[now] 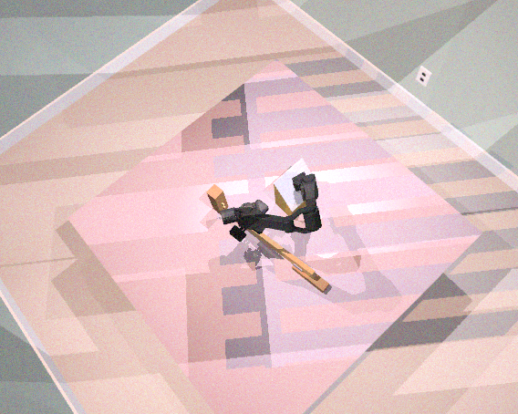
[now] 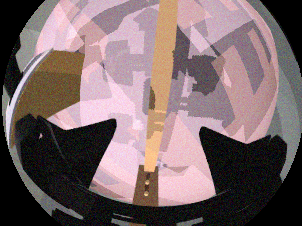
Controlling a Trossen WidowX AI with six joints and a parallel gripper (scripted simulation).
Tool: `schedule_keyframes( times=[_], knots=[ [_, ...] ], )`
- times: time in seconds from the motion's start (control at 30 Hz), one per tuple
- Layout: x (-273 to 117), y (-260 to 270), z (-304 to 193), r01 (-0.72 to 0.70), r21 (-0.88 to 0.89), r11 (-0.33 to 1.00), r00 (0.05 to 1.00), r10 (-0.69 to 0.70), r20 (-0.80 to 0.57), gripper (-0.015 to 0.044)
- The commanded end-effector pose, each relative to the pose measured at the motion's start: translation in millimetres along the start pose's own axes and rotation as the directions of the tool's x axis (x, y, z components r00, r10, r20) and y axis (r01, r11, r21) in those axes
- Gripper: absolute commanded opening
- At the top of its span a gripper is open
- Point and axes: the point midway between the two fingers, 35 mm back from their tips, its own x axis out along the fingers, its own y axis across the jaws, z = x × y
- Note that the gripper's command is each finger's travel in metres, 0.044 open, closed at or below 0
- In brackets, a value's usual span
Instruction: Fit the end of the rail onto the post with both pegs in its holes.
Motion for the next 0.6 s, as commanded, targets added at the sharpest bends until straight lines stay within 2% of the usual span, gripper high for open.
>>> schedule_keyframes(
  times=[0.0,0.57],
  knots=[
    [8,2,1,-0.006,0.008,1.000,1.000,0.005,0.007,0.0440],
    [35,2,1,-0.005,0.008,1.000,1.000,0.005,0.007,0.0440]
  ],
)
